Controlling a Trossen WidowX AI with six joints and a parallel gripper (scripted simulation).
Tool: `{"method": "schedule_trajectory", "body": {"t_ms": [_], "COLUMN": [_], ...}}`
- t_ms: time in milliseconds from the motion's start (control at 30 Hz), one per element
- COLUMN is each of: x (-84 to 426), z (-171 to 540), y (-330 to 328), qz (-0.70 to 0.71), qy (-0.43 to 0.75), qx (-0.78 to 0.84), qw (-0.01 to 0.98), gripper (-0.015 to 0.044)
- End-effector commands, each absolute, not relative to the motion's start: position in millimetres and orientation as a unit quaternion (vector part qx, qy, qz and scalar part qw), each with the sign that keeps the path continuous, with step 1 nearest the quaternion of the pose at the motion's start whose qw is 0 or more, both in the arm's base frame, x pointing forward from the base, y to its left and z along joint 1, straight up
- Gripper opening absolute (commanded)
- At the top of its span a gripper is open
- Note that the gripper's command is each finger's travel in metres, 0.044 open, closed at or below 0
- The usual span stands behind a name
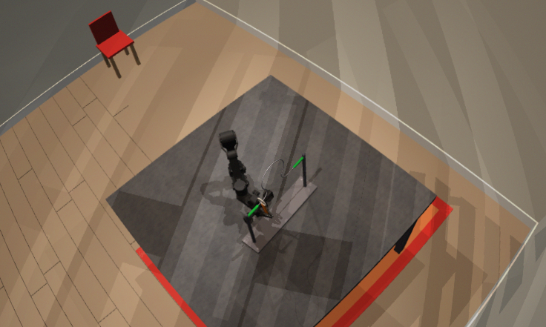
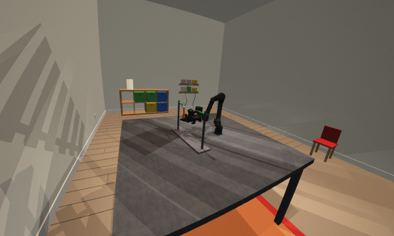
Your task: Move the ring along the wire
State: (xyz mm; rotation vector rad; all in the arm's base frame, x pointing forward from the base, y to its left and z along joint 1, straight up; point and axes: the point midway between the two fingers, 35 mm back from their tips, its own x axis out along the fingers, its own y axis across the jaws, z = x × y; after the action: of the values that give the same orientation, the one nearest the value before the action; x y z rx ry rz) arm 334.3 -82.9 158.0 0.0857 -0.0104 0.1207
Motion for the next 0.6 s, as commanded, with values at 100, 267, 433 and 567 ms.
{"method": "schedule_trajectory", "body": {"t_ms": [100, 267, 433, 567], "x": [331, 329, 327, 325], "z": [160, 164, 169, 175], "y": [-64, -48, -32, -21], "qz": [0.059, 0.059, 0.060, 0.060], "qy": [-0.002, 0.000, 0.004, 0.007], "qx": [0.092, 0.138, 0.189, 0.225], "qw": [0.994, 0.989, 0.980, 0.973], "gripper": [-0.0150, -0.0150, -0.0150, -0.0150]}}
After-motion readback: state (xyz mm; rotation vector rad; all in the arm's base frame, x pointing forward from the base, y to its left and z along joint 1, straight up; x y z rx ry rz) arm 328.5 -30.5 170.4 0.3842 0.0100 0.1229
